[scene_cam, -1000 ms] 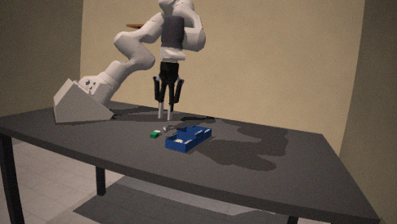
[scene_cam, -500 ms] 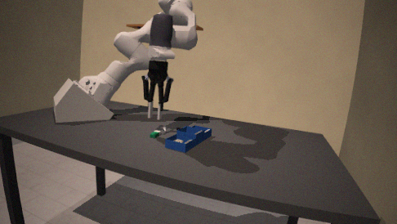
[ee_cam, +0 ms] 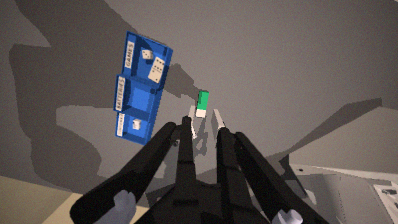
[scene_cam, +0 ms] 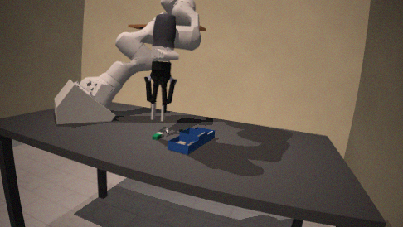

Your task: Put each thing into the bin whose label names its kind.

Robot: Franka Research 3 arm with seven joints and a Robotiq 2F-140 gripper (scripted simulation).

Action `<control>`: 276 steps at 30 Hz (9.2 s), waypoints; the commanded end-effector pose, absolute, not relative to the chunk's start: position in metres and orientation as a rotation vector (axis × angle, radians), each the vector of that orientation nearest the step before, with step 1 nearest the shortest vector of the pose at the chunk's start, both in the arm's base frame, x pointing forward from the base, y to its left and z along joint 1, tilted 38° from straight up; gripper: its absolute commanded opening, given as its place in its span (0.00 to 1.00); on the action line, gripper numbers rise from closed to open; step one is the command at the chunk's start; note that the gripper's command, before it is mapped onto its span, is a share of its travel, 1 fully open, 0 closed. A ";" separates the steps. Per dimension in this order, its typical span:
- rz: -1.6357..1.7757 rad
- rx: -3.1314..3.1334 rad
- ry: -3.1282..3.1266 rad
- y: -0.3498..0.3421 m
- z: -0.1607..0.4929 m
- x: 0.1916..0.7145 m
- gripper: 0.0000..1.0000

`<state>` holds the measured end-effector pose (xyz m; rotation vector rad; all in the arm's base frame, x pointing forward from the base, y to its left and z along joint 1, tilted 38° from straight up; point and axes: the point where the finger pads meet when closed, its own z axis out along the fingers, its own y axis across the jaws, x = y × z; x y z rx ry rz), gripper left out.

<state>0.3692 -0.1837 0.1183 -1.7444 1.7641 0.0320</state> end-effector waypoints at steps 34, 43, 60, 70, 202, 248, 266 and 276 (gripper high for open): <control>0.024 -1.756 1.751 -0.179 0.118 0.372 0.23; 0.024 -1.756 1.751 -0.165 0.088 0.388 0.23; 0.024 -1.756 1.751 -0.156 0.064 0.402 0.23; 0.024 -1.756 1.751 -0.153 0.061 0.403 0.23; 0.102 -1.580 1.912 -0.132 0.202 0.486 0.11; 0.122 -1.546 1.944 -0.110 0.200 0.520 0.11; 0.122 -1.546 1.944 -0.106 0.189 0.528 0.11; 0.122 -1.546 1.944 -0.105 0.189 0.528 0.11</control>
